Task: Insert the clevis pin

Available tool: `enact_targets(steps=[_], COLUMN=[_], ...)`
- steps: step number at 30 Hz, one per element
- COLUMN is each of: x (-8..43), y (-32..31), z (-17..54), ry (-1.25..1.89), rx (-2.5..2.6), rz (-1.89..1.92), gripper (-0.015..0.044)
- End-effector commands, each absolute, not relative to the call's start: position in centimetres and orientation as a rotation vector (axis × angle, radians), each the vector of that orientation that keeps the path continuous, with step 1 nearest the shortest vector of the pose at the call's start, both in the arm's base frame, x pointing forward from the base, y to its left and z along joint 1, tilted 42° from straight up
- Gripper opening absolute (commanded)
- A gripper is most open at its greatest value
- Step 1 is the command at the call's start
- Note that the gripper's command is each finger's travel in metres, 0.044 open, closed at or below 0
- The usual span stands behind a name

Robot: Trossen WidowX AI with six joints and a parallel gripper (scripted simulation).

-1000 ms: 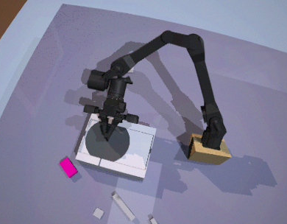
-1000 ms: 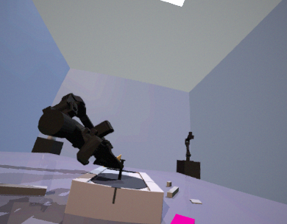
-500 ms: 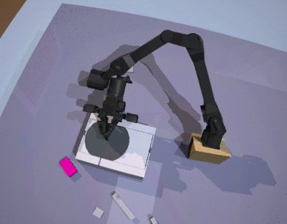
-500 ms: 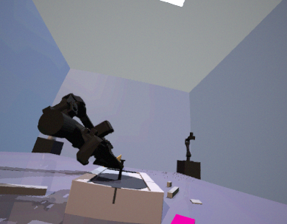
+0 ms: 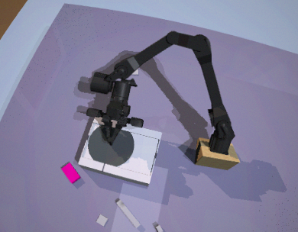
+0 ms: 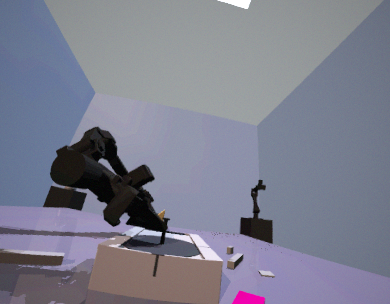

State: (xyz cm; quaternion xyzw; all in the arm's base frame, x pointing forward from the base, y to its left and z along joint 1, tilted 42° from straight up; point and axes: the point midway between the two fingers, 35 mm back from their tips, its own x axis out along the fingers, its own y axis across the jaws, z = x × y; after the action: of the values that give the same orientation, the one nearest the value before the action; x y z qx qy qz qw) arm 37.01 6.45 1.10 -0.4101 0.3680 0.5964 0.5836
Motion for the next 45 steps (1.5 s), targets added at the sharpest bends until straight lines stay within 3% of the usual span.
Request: enact_targets(steps=[1,38,44,45], x=[37.07,37.02,37.02,37.02], y=[6.36,6.1,6.1,6.1], z=[1.02,0.73,0.73,0.73], ry=[0.855,0.858,0.858,0.858], rx=[-0.963,-0.958,-0.958,-0.958], rz=[1.392,1.391,1.391,1.391], gripper=[0.0,0.0,0.0157,0.016])
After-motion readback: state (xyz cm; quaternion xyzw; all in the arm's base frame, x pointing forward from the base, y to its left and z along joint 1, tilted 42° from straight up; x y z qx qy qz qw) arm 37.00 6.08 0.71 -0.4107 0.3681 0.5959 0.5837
